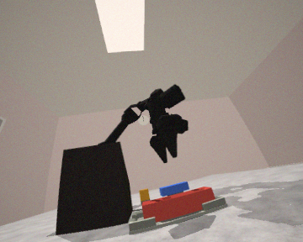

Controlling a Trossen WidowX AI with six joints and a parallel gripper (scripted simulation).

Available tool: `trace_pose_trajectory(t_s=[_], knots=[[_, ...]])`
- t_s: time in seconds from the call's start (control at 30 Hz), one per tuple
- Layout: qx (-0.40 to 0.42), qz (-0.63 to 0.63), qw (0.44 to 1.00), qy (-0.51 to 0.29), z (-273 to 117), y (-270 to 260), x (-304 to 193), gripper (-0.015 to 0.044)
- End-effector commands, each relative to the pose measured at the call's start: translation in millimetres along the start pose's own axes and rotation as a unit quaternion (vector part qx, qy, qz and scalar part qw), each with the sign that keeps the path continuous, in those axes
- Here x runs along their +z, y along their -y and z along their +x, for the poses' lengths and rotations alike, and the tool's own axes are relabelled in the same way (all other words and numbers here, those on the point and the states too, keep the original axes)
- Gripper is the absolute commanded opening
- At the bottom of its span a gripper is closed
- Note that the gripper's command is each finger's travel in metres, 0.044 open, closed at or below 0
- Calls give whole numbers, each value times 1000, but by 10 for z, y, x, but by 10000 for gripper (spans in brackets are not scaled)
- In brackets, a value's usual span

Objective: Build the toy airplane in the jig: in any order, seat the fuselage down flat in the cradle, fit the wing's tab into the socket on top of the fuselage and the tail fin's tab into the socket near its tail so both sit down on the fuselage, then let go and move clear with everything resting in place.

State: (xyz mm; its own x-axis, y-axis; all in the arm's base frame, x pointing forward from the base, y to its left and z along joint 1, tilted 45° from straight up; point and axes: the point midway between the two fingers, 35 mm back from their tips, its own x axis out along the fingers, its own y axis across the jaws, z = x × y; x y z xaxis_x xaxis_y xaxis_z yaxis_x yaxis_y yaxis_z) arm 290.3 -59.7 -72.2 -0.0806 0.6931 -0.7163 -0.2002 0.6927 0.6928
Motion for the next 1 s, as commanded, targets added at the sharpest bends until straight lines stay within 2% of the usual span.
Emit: trace_pose_trajectory(t_s=[0.0, 0.27, 0.5, 0.73, 0.87, 0.97], knots=[[-5, -9, 1000, -2, -10, -80, 73, 440], [-19, -6, 1000, 2, 69, -1323, 671, 440], [6, -10, 1000, 0, 202, -2504, 723, 440], [7, -10, 1000, 0, 205, -2535, 719, 440], [7, -10, 1000, 0, 527, -2541, 719, 440], [7, -10, 1000, 0, 555, -2543, 717, 440]])
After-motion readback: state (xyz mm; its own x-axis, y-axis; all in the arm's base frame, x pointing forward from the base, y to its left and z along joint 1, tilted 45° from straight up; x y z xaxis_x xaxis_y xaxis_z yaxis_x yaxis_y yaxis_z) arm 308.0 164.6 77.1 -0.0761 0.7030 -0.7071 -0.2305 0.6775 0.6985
